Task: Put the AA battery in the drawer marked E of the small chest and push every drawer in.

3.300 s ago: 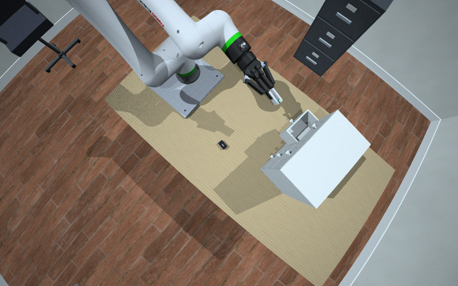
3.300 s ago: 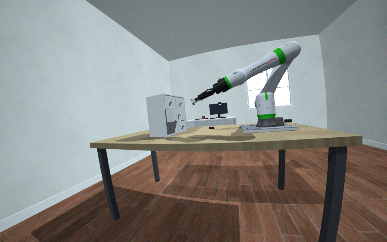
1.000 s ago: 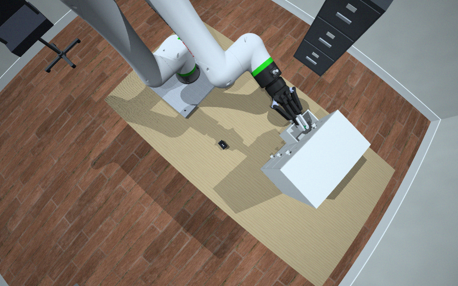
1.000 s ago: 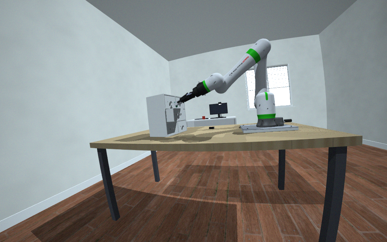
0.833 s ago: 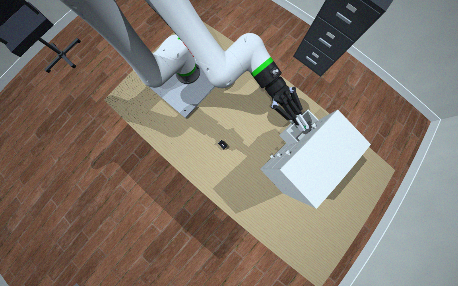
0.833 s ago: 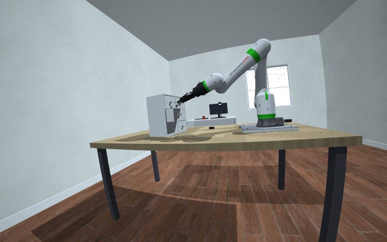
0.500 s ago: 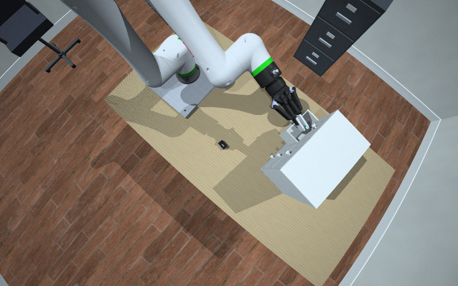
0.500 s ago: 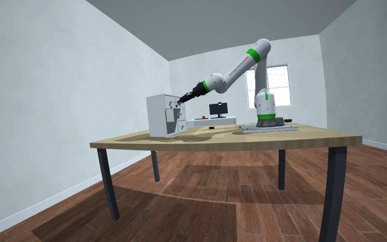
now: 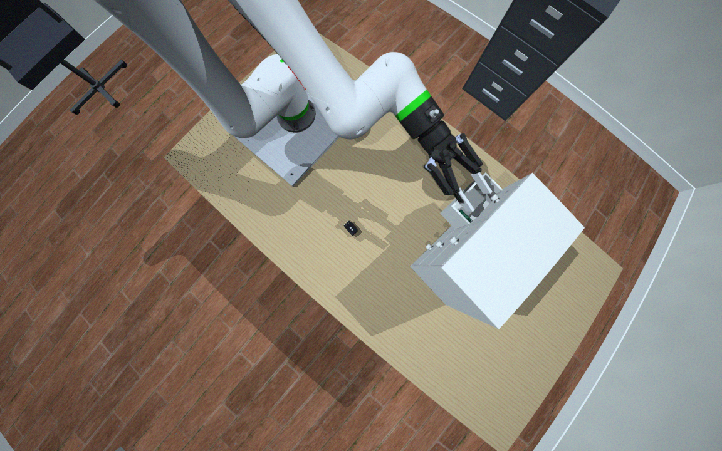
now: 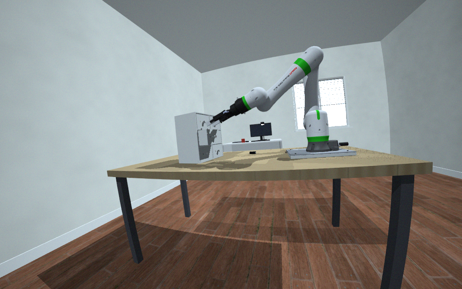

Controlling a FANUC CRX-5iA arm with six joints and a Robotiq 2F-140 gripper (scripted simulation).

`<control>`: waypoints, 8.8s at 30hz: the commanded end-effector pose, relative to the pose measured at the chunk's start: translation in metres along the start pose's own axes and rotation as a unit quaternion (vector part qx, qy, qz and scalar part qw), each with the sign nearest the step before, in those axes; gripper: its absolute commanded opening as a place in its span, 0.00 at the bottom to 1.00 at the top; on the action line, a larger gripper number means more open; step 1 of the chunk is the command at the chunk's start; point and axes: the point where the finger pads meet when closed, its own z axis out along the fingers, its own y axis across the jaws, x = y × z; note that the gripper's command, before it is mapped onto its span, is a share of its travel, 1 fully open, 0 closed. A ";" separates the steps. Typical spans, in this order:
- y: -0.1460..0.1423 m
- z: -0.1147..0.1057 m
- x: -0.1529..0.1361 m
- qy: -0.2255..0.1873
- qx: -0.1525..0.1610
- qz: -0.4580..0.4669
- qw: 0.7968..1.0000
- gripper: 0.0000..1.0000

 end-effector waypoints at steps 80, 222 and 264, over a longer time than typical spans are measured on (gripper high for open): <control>0.001 -0.168 0.052 0.007 0.004 0.000 1.000 1.00; 0.028 -0.242 0.068 0.489 0.003 0.002 0.872 1.00; 0.027 -0.141 0.115 0.038 0.004 0.000 0.999 1.00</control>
